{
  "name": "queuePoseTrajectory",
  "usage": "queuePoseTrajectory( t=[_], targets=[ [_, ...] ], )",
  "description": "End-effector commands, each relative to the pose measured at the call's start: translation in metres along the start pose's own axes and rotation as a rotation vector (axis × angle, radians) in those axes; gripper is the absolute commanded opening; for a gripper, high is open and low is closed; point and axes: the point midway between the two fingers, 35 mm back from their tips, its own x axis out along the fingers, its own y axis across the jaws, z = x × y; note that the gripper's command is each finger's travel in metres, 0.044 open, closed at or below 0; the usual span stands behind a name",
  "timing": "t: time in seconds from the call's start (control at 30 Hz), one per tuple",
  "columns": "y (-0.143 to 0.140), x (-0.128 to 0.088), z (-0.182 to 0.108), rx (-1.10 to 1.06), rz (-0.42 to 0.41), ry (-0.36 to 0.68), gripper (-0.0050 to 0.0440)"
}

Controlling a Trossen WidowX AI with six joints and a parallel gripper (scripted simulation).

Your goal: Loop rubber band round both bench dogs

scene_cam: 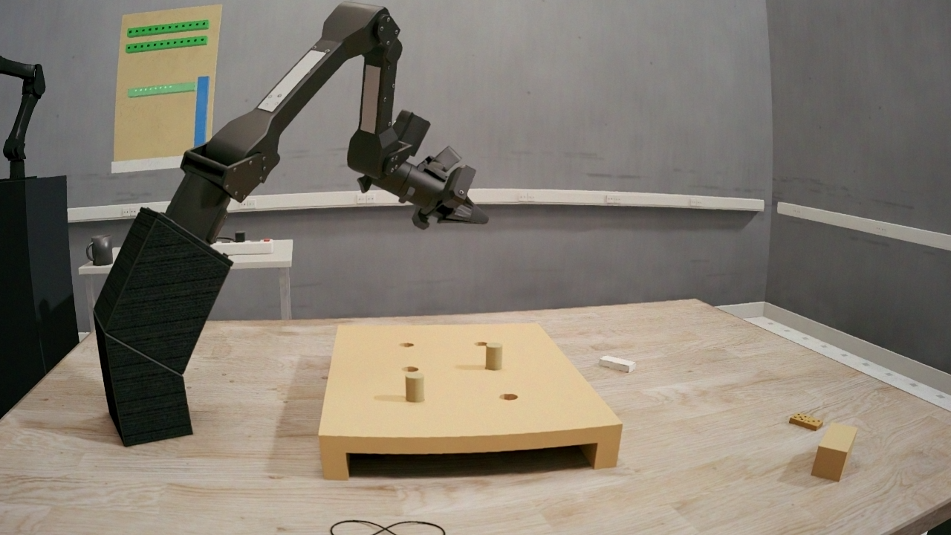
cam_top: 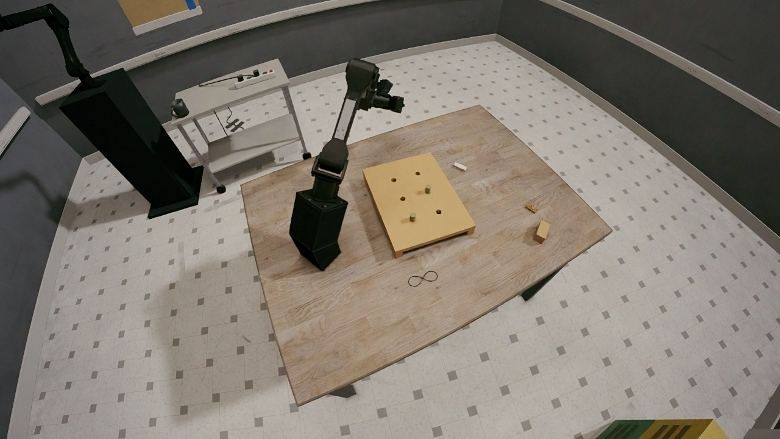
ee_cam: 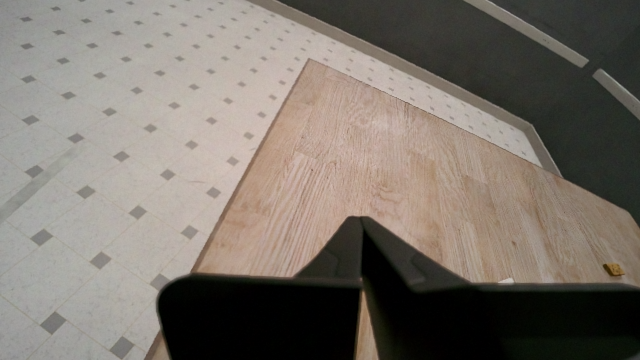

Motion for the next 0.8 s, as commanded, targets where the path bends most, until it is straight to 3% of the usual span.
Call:
queuePoseTrajectory(
  t=[0.0,0.03,0.17,0.6,0.77],
  targets=[
    [-0.004,-0.001,0.011,0.022,-0.003,-0.016,0.0],
    [-0.004,-0.001,0.011,0.022,-0.003,-0.016,0.0],
    [-0.005,0.0,0.011,0.023,-0.004,-0.014,0.008],
    [-0.023,0.025,-0.011,0.02,-0.022,0.024,0.008],
    [-0.044,0.046,-0.025,0.031,-0.044,0.055,0.008]
  ],
)
